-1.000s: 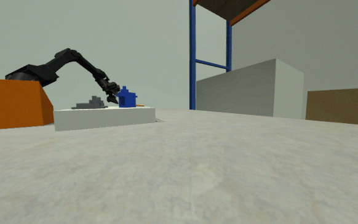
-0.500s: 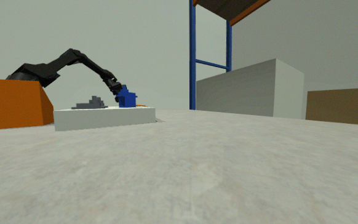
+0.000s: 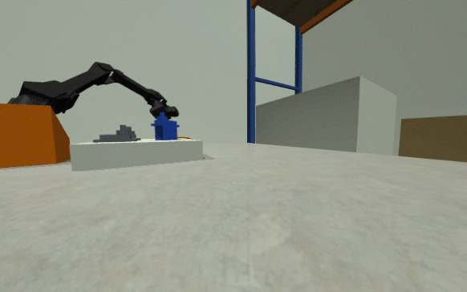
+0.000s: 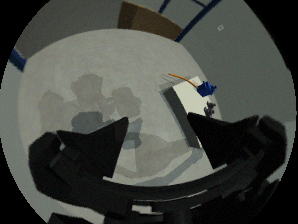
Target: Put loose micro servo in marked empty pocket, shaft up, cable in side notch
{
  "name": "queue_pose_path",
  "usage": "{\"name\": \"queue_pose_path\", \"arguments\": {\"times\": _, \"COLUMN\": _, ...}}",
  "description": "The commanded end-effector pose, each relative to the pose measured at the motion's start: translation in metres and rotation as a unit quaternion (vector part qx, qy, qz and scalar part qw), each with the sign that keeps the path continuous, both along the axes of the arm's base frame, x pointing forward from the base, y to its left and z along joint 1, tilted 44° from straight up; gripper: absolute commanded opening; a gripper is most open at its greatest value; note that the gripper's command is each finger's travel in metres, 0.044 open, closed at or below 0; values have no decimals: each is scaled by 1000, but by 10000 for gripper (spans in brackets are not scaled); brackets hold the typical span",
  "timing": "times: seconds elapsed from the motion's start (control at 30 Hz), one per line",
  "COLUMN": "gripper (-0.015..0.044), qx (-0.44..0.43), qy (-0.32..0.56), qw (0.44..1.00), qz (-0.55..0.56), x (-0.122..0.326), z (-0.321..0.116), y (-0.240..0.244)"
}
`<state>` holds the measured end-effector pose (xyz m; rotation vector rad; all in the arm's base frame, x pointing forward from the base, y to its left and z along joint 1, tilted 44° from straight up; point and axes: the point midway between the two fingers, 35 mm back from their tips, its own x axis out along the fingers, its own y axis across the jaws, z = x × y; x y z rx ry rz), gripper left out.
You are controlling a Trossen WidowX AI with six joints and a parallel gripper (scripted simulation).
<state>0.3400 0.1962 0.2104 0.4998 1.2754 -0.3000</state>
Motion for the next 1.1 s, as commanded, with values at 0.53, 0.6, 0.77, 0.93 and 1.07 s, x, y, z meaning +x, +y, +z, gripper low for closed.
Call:
{"name": "queue_pose_path", "arguments": {"times": 0.53, "gripper": 440, "qx": 76, "qy": 151, "qw": 954, "qz": -246, "x": 21, "z": -72, "y": -94}}
{"name": "queue_pose_path", "arguments": {"times": 0.6, "gripper": 440, "qx": 85, "qy": 165, "qw": 944, "qz": -272, "x": 21, "z": -79, "y": -104}}
{"name": "queue_pose_path", "arguments": {"times": 0.77, "gripper": 440, "qx": 108, "qy": 197, "qw": 916, "qz": -332, "x": 20, "z": -93, "y": -126}}
{"name": "queue_pose_path", "arguments": {"times": 0.93, "gripper": 440, "qx": 131, "qy": 228, "qw": 882, "qz": -391, "x": 17, "z": -107, "y": -147}}
{"name": "queue_pose_path", "arguments": {"times": 1.07, "gripper": 440, "qx": 150, "qy": 252, "qw": 850, "qz": -438, "x": 14, "z": -117, "y": -164}}
